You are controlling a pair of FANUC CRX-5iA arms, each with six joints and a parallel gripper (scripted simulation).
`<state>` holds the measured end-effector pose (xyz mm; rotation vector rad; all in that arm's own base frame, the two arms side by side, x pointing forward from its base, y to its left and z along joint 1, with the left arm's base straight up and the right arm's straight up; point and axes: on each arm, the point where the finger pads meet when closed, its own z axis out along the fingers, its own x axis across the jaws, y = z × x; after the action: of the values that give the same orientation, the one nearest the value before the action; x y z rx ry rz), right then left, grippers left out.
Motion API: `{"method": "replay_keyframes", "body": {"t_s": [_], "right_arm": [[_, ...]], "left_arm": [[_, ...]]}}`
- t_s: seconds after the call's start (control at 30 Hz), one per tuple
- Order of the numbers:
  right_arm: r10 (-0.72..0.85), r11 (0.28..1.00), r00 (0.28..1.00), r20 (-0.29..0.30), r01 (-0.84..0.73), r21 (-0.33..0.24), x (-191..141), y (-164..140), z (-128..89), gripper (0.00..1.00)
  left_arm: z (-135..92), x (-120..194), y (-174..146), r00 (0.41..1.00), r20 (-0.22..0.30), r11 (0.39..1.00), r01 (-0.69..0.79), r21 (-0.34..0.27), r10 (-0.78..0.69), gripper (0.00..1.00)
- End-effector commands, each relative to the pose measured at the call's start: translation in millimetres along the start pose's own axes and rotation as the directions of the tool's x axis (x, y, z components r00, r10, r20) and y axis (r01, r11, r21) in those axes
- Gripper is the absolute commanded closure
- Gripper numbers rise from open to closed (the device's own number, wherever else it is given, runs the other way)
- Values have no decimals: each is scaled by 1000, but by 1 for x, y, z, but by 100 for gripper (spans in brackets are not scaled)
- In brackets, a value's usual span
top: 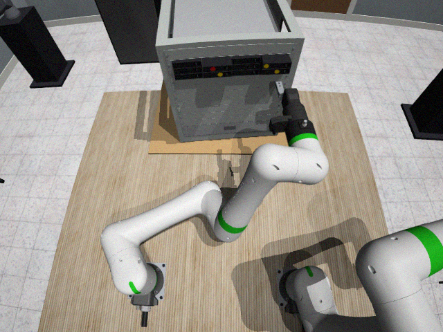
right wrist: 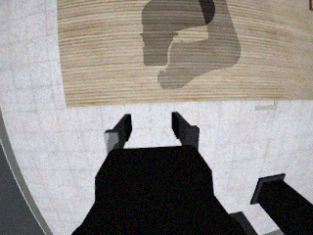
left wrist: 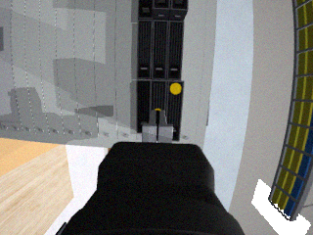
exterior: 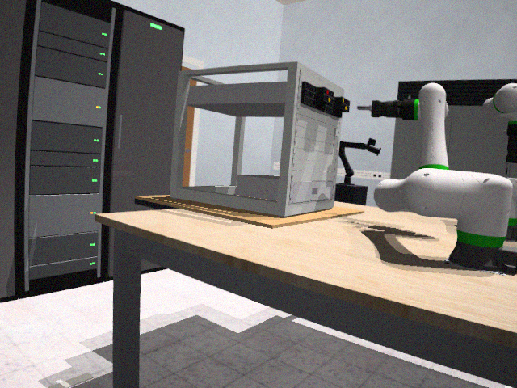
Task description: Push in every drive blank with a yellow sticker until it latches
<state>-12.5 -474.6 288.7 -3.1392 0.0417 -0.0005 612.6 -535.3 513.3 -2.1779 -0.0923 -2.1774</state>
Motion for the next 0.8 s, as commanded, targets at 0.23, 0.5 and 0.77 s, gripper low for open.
{"method": "replay_keyframes", "body": {"t_s": [0.23,0.5,0.77], "right_arm": [[0,1000,1000,0,0,-2,0,0,-1,0],[0,1000,1000,0,0,-2,0,0,-1,0],[0,1000,1000,0,0,-2,0,0,-1,0]], "left_arm": [[-1,1,4,1000,-1,1000,2,0,-2,100],[12,1,4,1000,-2,1000,2,0,-2,100],[46,1,4,1000,-2,1000,2,0,-2,100]]}}
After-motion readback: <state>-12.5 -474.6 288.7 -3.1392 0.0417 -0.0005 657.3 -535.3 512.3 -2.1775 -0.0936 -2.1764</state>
